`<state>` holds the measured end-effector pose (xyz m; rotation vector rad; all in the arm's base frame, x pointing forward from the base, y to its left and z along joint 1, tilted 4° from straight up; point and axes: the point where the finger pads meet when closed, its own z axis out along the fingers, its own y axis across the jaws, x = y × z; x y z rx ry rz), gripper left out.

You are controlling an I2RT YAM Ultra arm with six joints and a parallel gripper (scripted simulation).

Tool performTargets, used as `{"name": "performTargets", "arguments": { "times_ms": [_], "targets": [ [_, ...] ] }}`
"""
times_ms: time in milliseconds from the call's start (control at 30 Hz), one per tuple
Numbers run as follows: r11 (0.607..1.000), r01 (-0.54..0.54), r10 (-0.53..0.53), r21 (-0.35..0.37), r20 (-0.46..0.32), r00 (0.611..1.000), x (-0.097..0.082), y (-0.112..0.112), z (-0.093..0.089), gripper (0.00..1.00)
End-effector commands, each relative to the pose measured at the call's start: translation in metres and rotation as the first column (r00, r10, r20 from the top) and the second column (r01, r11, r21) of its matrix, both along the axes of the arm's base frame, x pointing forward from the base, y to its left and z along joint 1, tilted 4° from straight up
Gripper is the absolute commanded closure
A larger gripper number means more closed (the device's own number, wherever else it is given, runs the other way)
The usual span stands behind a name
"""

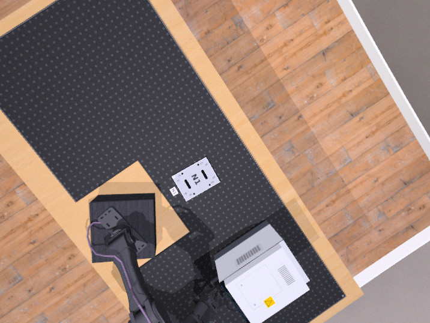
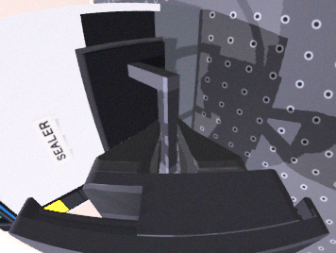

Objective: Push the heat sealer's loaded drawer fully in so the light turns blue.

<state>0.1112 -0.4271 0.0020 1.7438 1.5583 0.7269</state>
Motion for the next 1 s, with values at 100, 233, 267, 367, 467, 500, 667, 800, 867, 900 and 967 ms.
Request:
{"name": "performTargets", "arguments": {
  "times_ms": [100, 233, 267, 367, 467, 500, 667, 800, 867, 900, 967],
  "targets": [
    [1.000, -0.013, 0.014, -0.013, 0.024, 1.000, 0.0036, -0.0064, 0.0065, 1.00],
    [1.000, -0.013, 0.014, -0.013, 0.024, 1.000, 0.0036, -0.0064, 0.0065, 1.00],
    [1.000, -0.013, 0.014, -0.013, 0.024, 1.000, 0.0036, -0.0064, 0.0065, 1.00],
    [1.000, -0.013, 0.014, -0.013, 0.024, 1.000, 0.0036, -0.0064, 0.0065, 1.00],
    [1.000, -0.013, 0.014, -0.013, 0.024, 1.000, 0.0036, -0.0064, 0.0065, 1.00],
    [1.000, -0.013, 0.014, -0.013, 0.024, 1.000, 0.0036, -0.0064, 0.0065, 1.00],
    [1.000, -0.012, 0.012, -0.013, 0.024, 1.000, 0.0030, -0.0066, 0.0065, 0.70],
    [1.000, -0.012, 0.012, -0.013, 0.024, 1.000, 0.0030, -0.0066, 0.0065, 0.70],
    [1.000, -0.012, 0.012, -0.013, 0.024, 1.000, 0.0030, -0.0066, 0.0065, 0.70],
    [1.000, -0.012, 0.012, -0.013, 0.024, 1.000, 0.0030, -0.0066, 0.0065, 0.70],
    [1.000, -0.012, 0.012, -0.013, 0.024, 1.000, 0.0030, -0.0066, 0.0065, 0.70]
  ]
}}
